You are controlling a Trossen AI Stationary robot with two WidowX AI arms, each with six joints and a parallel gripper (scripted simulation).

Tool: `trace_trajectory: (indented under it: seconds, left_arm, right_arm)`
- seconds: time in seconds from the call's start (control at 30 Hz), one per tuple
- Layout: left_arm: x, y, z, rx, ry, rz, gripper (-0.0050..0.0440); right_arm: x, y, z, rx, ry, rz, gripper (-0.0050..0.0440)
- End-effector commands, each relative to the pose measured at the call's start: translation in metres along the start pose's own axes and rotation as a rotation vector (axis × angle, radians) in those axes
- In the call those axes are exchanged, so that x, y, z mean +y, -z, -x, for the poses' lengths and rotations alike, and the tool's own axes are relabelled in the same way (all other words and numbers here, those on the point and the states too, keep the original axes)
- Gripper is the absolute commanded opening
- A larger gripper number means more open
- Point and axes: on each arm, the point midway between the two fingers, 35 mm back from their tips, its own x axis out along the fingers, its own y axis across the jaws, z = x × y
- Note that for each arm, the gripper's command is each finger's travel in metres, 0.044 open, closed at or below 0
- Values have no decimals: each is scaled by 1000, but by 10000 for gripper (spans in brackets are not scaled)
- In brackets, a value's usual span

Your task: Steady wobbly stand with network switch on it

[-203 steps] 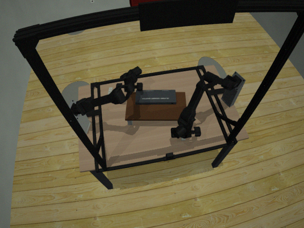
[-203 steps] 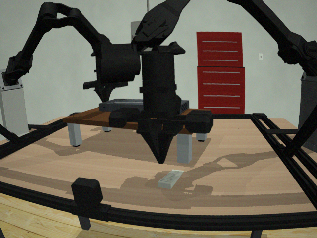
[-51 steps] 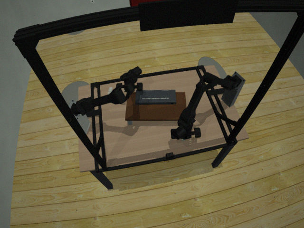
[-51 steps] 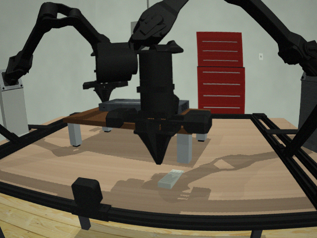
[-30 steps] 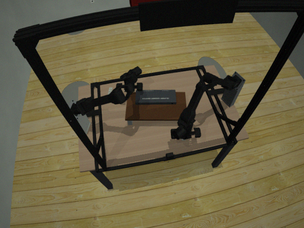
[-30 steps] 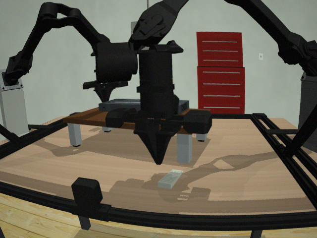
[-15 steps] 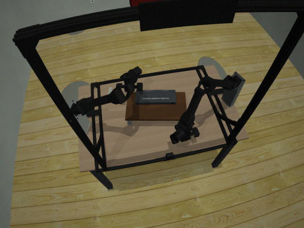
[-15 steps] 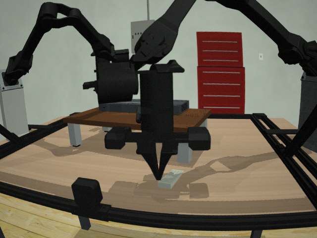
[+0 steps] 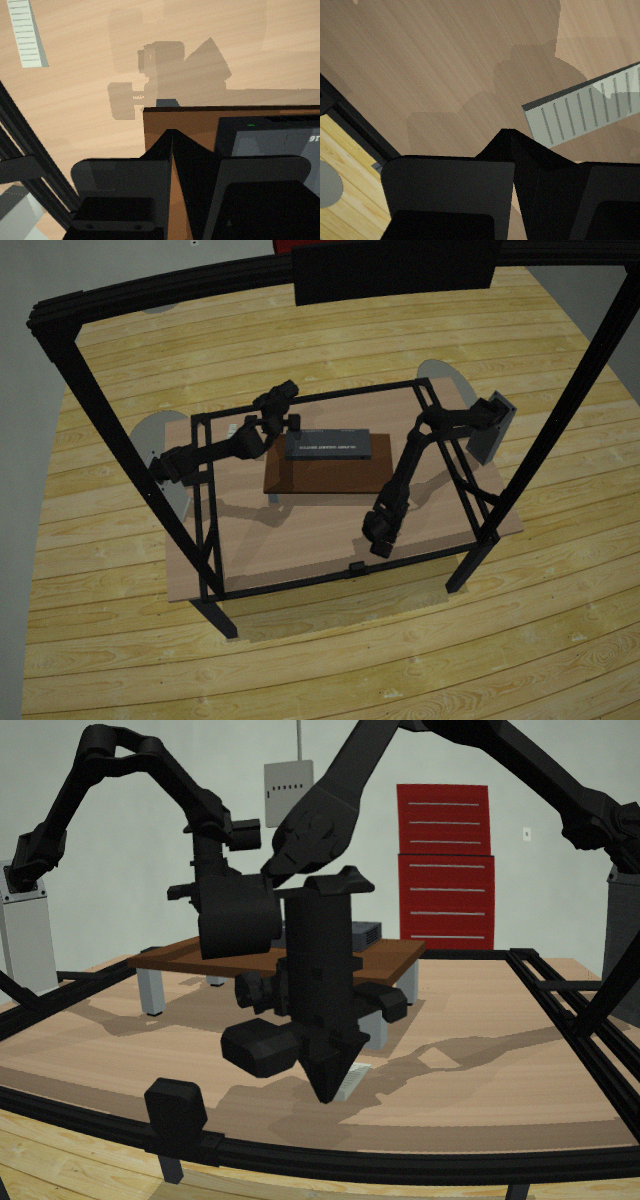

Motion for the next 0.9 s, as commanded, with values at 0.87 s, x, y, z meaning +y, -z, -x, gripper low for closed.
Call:
trace_trajectory:
  seconds: [0.87]
  left_arm:
    - [4,0,-8,4,-19,-4,0]
  right_arm:
    - [0,0,-2,-2,-10,1768,0]
